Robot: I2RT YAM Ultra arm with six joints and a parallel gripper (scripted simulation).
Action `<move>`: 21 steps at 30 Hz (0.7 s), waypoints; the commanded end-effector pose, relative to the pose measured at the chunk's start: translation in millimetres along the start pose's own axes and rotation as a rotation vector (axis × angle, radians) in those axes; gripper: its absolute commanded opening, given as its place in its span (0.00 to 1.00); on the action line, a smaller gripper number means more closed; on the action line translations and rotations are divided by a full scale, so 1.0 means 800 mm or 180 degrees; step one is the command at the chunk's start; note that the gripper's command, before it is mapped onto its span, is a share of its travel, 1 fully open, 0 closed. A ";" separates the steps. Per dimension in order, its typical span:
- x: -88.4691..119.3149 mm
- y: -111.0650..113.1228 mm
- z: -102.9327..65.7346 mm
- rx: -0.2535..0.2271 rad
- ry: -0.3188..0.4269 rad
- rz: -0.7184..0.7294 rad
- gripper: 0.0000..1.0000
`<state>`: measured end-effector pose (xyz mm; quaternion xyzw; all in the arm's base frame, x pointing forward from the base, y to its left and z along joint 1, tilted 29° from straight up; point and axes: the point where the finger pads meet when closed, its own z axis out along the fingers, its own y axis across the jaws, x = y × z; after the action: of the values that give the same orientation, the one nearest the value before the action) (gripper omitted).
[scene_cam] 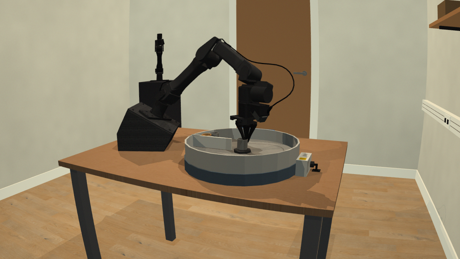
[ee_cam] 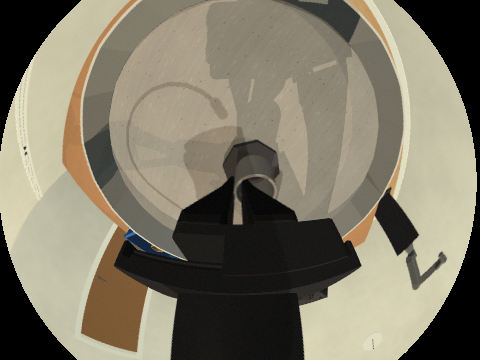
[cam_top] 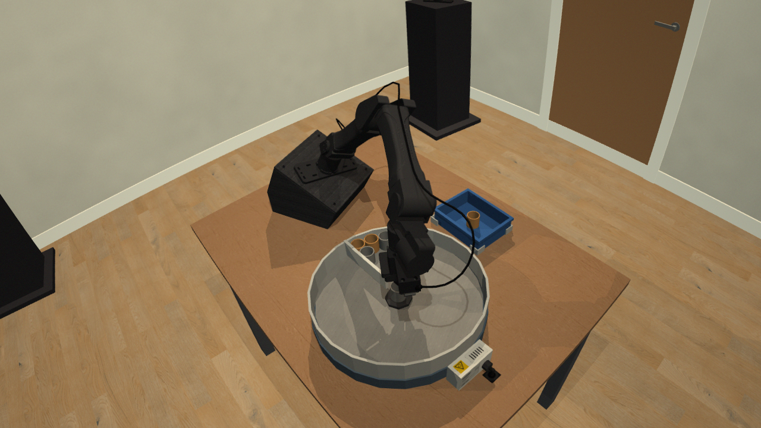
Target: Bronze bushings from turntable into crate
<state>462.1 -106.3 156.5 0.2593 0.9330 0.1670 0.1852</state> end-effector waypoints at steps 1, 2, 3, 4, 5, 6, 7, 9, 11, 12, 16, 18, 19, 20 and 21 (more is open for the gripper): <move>-0.011 0.002 -0.020 0.0012 -0.0163 -0.0007 0.00; -0.011 0.002 -0.020 0.0012 -0.0163 -0.0007 0.00; -0.011 0.002 -0.020 0.0012 -0.0163 -0.0007 0.00; -0.011 0.002 -0.020 0.0012 -0.0163 -0.0007 0.00; -0.011 0.002 -0.020 0.0012 -0.0163 -0.0007 0.00; -0.011 0.002 -0.020 0.0012 -0.0163 -0.0007 0.00; -0.011 0.002 -0.020 0.0012 -0.0163 -0.0007 0.00; -0.010 0.002 -0.019 0.0013 -0.0158 -0.0005 0.00; -0.008 0.002 -0.017 0.0015 -0.0146 -0.0002 0.00; -0.008 0.002 -0.017 0.0015 -0.0146 -0.0002 0.00; -0.009 0.002 -0.017 0.0012 -0.0160 -0.0004 0.00; -0.010 0.002 -0.018 0.0011 -0.0172 -0.0005 0.00; -0.009 0.002 -0.018 0.0015 -0.0156 0.0000 0.00; -0.009 0.002 -0.018 0.0016 -0.0153 0.0001 0.00; -0.009 0.002 -0.018 0.0016 -0.0153 0.0000 0.00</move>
<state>462.3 -105.3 154.8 0.2594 0.9331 0.1671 0.1846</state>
